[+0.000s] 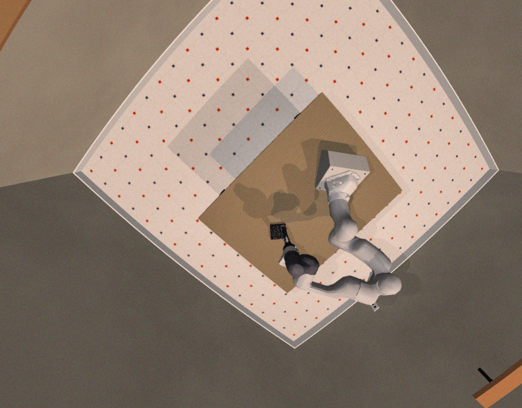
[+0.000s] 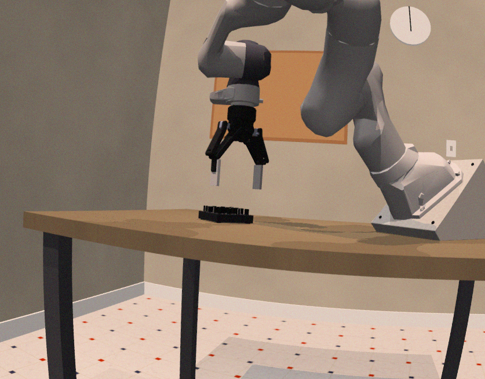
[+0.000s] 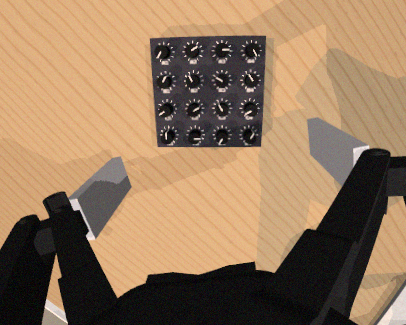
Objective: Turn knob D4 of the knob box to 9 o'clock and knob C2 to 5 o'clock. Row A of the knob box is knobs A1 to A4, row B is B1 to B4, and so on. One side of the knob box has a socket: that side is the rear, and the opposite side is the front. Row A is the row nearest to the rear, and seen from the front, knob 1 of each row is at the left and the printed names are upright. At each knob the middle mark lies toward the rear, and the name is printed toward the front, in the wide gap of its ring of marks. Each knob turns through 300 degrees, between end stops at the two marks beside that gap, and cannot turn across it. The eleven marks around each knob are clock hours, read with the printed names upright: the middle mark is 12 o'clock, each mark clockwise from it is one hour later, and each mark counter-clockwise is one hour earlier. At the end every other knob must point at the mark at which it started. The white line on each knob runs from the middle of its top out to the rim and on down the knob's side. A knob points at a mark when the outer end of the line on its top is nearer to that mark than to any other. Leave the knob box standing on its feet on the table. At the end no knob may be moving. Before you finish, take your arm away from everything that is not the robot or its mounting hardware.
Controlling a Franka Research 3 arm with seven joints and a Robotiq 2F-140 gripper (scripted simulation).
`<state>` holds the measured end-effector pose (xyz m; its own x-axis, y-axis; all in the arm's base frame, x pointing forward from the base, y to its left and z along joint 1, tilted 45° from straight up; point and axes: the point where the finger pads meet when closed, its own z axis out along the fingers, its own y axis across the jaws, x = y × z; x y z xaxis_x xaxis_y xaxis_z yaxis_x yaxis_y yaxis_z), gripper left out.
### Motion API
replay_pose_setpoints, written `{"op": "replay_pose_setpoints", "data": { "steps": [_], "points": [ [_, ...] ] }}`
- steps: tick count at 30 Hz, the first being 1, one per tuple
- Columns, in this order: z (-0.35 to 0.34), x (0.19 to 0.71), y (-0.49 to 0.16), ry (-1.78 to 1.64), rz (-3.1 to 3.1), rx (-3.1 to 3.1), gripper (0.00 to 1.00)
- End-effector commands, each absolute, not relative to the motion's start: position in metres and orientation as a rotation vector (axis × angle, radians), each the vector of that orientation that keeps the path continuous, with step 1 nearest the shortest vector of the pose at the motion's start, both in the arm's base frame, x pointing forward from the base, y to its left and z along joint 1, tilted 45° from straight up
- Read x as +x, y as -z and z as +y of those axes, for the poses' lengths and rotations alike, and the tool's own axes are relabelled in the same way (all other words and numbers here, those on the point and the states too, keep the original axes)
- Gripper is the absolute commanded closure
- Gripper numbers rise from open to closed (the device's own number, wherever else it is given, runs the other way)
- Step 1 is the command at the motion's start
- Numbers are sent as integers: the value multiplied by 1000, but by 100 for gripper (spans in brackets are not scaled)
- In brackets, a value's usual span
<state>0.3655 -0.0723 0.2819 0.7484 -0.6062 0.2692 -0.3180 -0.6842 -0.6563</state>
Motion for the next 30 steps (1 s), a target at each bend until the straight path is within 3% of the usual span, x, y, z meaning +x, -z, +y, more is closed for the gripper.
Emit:
{"op": "replay_pose_setpoints", "data": {
  "steps": [1,30],
  "points": [
    [-72,366,-282,641,689,-2352,0],
    [-53,349,-278,642,690,-2352,0]
  ]
}}
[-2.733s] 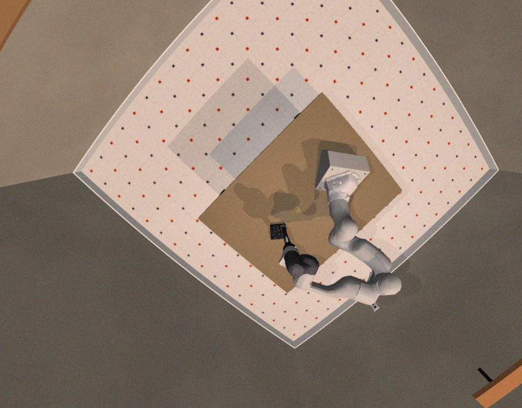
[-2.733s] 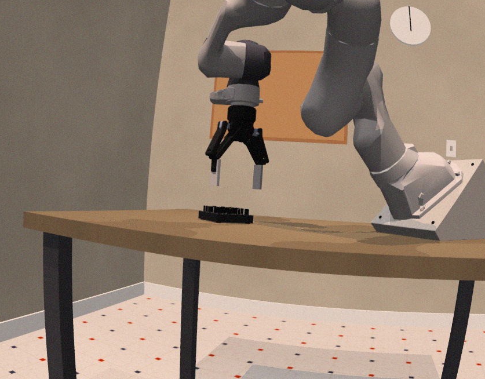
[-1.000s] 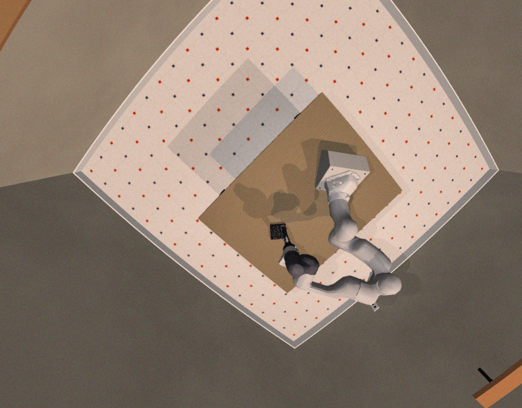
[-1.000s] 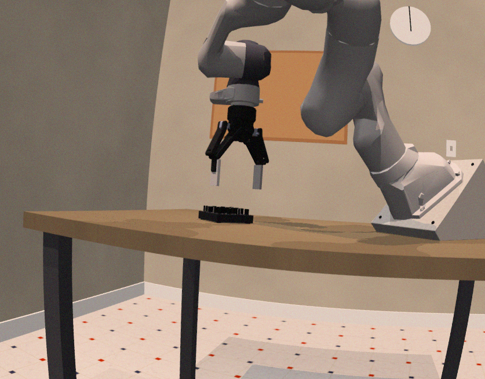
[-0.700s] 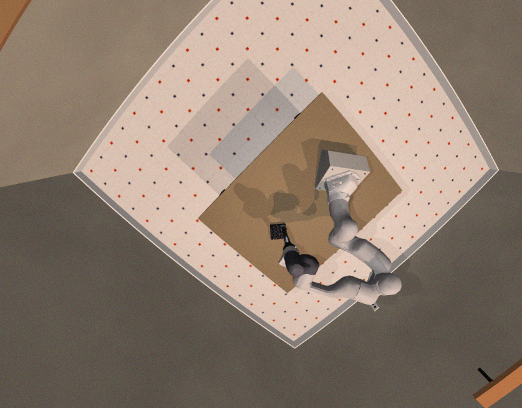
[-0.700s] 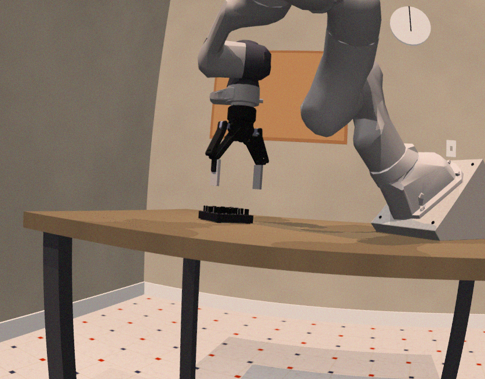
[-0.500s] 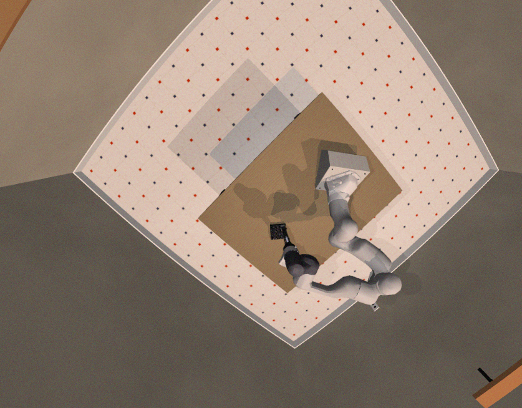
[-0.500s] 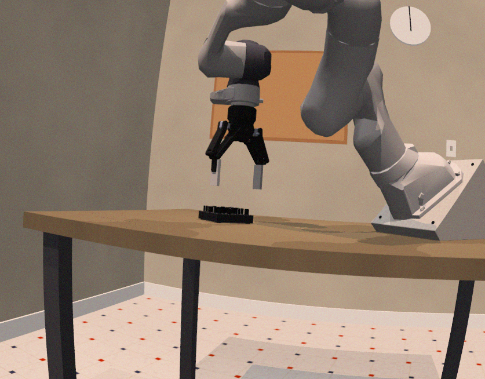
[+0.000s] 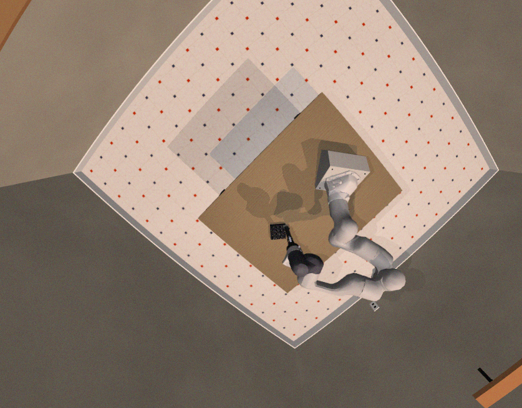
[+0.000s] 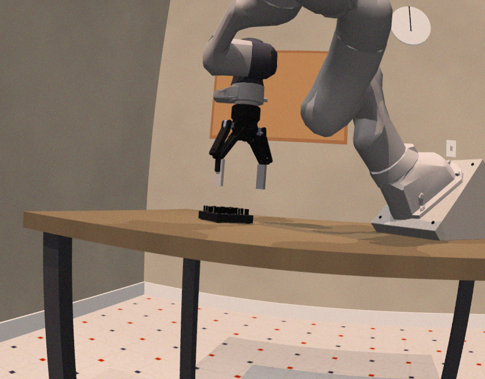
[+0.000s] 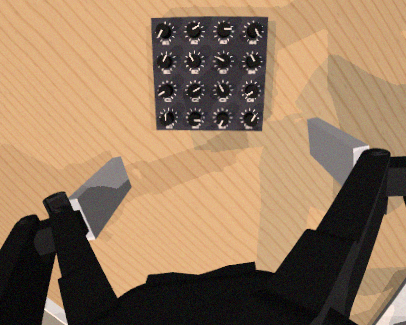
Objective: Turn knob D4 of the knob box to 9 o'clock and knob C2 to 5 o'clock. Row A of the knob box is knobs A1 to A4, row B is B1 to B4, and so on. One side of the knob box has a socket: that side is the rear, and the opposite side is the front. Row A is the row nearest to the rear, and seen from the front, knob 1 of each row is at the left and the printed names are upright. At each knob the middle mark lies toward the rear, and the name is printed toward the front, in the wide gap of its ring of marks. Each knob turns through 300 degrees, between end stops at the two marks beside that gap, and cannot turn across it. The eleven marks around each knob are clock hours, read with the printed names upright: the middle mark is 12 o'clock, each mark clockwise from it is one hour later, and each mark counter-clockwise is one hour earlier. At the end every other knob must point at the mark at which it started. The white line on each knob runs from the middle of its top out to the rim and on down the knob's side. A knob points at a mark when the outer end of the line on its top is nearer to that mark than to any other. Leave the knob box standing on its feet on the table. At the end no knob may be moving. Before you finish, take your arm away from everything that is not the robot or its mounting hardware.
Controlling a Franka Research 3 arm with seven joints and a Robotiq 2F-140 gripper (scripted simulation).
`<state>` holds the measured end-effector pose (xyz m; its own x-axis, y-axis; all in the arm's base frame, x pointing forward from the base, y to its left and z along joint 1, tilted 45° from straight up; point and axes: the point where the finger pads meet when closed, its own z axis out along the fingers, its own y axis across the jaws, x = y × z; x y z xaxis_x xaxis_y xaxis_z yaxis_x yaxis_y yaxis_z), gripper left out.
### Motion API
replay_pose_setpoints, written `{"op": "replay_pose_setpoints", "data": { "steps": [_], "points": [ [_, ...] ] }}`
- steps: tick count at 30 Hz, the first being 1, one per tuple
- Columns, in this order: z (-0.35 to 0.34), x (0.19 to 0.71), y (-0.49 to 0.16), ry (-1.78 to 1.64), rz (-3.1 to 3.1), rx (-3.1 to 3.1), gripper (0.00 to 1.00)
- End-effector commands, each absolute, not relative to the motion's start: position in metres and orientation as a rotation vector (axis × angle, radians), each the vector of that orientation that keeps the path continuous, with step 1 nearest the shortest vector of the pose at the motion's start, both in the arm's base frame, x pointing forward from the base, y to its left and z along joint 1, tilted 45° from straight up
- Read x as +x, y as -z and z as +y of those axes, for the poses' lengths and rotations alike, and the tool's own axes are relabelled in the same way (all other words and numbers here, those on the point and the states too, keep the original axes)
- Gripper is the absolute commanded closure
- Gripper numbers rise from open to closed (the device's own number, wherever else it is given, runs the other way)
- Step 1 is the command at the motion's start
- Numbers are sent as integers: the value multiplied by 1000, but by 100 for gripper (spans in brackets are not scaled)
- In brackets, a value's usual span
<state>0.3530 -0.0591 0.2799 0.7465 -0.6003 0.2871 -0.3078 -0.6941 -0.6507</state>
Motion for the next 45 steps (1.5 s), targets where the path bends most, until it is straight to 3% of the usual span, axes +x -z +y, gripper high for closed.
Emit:
{"op": "replay_pose_setpoints", "data": {
  "steps": [1,45],
  "points": [
    [-51,347,-278,642,690,-2352,0],
    [-34,331,-275,642,690,-2352,0]
  ]
}}
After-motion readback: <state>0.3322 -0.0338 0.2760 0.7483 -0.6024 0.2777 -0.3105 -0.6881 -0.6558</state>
